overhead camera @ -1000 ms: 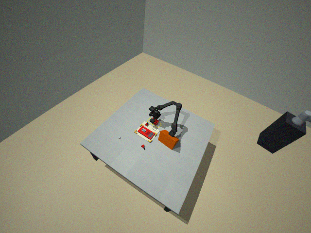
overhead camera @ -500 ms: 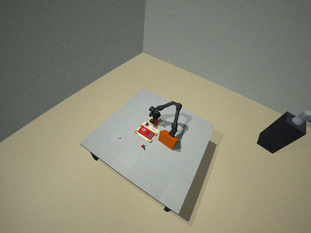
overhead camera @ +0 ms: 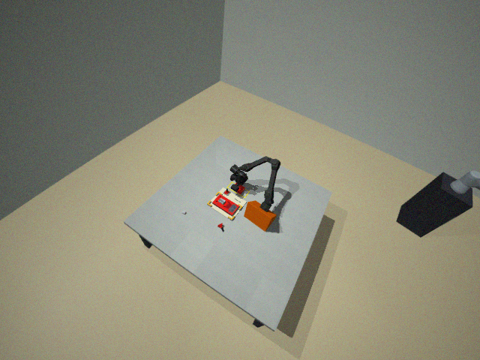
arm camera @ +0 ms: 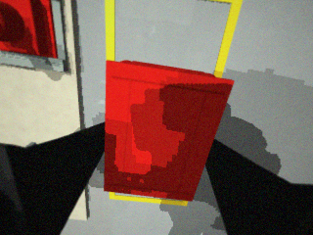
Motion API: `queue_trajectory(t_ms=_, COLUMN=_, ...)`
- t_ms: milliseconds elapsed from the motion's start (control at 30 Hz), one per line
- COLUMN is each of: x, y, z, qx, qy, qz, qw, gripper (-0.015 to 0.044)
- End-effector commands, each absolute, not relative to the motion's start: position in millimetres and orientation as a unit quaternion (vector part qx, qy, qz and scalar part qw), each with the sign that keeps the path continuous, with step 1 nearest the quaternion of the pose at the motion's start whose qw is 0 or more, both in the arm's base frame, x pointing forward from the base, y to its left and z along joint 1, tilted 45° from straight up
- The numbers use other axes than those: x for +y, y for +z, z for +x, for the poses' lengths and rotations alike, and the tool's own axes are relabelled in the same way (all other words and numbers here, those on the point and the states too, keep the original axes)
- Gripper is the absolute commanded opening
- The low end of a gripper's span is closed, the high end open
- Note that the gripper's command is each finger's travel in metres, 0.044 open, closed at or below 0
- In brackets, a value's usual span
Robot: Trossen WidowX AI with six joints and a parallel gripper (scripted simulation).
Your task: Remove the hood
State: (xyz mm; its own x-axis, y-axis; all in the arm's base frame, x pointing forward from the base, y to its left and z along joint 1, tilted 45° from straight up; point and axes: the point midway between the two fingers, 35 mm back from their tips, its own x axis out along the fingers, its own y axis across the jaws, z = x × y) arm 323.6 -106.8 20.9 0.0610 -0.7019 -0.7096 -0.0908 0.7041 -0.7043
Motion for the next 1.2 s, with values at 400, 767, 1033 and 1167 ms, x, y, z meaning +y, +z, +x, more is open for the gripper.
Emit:
queue_trajectory(t_ms=400, x=-111, y=17, z=324, qx=0.645, qy=-0.232, qz=-0.308, qw=0.66, gripper=0.0053)
queue_trajectory(t_ms=767, x=-111, y=17, z=324, qx=0.645, qy=-0.232, qz=-0.308, qw=0.66, gripper=0.0341)
queue_trajectory(t_ms=1033, x=-90, y=36, z=324, qx=0.645, qy=-0.23, qz=-0.307, qw=0.661, gripper=0.044)
queue_trajectory(t_ms=1167, x=-64, y=63, z=321, qx=0.644, qy=-0.231, qz=-0.308, qw=0.661, gripper=0.044)
